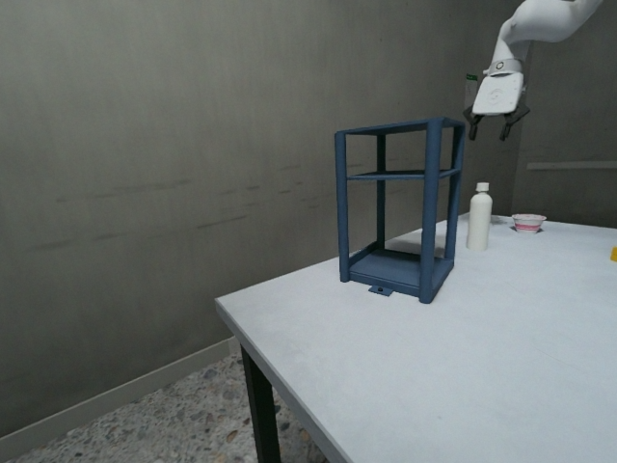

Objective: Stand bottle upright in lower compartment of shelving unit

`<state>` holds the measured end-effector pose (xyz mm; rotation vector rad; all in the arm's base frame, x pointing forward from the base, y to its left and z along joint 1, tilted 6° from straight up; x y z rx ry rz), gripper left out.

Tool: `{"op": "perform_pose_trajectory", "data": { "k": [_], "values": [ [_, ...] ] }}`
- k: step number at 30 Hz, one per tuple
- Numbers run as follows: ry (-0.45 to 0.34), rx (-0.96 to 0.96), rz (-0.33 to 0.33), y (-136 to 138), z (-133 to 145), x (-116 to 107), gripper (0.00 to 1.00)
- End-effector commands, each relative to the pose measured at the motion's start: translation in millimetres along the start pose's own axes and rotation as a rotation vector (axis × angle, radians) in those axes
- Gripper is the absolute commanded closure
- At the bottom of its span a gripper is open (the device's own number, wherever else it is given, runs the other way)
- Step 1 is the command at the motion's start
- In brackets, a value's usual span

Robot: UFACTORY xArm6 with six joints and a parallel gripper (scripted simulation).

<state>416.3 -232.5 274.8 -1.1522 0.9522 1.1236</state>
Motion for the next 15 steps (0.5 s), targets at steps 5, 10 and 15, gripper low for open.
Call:
{"op": "perform_pose_trajectory", "data": {
  "k": [5,10,15],
  "values": [
    [-0.077,0.049,-0.048,3,-6,0,0.21],
    [-0.136,0.087,-0.083,6,-11,1,0.21],
    [-0.204,0.133,-0.117,10,-16,4,0.21]
  ]
}}
Point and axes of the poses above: the point where the finger pads meet when closed, its own x axis out along the fingers, its own y axis across the jaws, z = x × y, the point moved 8 cm from there along -x, back along the fingers, and after that the axes turned 5 degrees about x, right-handed, at the moved point
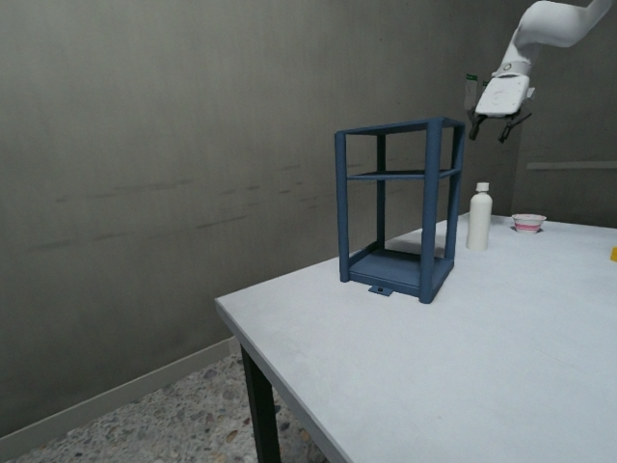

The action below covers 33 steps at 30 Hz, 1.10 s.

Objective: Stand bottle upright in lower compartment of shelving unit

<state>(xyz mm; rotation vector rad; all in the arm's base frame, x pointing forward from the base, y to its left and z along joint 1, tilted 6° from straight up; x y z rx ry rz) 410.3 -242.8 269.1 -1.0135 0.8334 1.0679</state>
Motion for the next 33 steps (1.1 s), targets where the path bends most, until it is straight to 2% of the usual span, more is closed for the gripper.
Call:
{"op": "perform_pose_trajectory", "data": {
  "k": [1,17,19,33],
  "values": [
    [-0.064,0.039,-0.035,3,-6,1,0.21],
    [-0.291,0.19,-0.165,16,-23,8,0.21],
    [-0.291,0.19,-0.165,16,-23,8,0.21],
    [-0.528,0.348,-0.306,29,-38,19,0.21]
  ]
}}
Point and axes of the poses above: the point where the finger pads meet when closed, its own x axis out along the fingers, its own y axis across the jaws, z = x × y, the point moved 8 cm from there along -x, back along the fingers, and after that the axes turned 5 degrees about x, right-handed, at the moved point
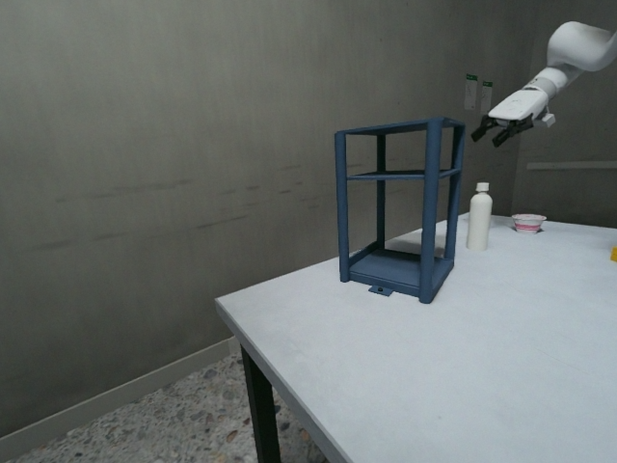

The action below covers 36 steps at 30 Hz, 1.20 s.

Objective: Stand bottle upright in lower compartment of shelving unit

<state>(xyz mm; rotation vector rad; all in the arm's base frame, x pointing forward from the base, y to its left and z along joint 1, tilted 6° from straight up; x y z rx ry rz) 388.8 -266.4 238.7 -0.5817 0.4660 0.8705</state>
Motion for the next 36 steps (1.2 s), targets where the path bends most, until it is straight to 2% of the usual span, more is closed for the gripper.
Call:
{"op": "perform_pose_trajectory", "data": {
  "k": [1,3,18,20,30,36],
  "values": [
    [-0.103,0.062,-0.058,5,-9,1,0.21],
    [-0.103,0.062,-0.058,5,-9,1,0.21],
    [-0.351,0.228,-0.201,19,-29,9,0.21],
    [-0.351,0.228,-0.201,19,-29,9,0.21],
    [-0.486,0.319,-0.278,28,-38,16,0.21],
    [-0.539,0.355,-0.309,31,-41,19,0.21]
  ]
}}
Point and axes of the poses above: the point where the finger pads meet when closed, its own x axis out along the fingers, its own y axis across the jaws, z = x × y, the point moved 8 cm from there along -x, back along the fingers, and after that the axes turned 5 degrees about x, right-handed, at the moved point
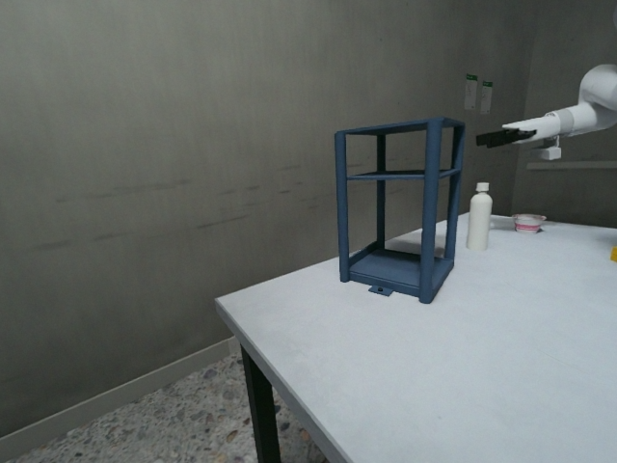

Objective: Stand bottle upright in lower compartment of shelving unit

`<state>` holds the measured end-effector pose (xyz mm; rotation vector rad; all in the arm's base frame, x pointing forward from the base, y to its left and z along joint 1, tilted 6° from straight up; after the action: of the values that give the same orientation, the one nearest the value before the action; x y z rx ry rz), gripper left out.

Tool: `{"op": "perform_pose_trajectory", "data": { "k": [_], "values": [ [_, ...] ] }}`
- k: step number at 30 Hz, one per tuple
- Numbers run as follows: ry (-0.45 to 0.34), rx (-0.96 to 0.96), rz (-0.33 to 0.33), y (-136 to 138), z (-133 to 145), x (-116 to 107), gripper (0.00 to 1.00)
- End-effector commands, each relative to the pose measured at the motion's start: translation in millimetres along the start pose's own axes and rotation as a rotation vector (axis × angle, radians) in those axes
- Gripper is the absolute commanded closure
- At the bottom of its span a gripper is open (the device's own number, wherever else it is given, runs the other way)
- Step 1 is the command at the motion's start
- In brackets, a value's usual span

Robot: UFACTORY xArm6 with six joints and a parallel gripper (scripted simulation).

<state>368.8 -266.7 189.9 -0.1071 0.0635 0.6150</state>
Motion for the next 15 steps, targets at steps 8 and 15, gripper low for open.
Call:
{"op": "perform_pose_trajectory", "data": {
  "k": [8,15],
  "values": [
    [-0.098,0.061,-0.055,4.3,-8.0,1.0,0.21],
    [-0.136,0.086,-0.077,6.3,-11.5,1.5,0.21]
  ]
}}
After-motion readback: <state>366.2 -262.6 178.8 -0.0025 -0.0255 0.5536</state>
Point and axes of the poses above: the point where the finger pads meet when closed, its own x axis out along the fingers, its own y axis across the jaws, z = x × y, the point moved 8 cm from there along -x, back along the fingers, and after that the axes turned 5 degrees about x, right-handed, at the moved point
